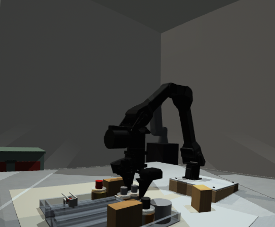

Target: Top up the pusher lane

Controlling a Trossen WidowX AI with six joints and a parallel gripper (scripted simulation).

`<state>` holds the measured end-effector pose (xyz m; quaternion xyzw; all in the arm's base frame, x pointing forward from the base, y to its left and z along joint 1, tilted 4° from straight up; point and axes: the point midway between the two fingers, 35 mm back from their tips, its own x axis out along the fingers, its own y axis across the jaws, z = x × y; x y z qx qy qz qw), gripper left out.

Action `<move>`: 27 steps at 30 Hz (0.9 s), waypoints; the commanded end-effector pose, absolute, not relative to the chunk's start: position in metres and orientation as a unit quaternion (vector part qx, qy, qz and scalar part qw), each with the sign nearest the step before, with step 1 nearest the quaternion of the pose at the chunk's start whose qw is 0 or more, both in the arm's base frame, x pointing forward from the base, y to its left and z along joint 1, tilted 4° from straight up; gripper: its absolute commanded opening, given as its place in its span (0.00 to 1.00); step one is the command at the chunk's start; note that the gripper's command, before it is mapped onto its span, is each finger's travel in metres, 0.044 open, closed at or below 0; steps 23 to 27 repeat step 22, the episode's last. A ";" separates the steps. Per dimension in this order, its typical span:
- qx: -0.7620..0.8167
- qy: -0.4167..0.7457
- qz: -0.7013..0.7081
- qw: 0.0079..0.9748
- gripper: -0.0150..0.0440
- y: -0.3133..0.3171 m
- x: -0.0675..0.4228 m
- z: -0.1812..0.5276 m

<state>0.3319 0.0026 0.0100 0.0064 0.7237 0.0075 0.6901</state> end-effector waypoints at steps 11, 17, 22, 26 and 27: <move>0.007 0.721 0.007 0.693 0.76 0.002 0.327 0.028; 0.007 0.721 0.007 0.692 0.76 0.002 0.306 0.030; 0.007 0.722 0.007 0.692 0.76 0.002 0.289 0.030; 0.007 0.722 0.007 0.692 0.76 0.002 0.289 0.030; 0.007 0.722 0.007 0.692 0.76 0.002 0.289 0.030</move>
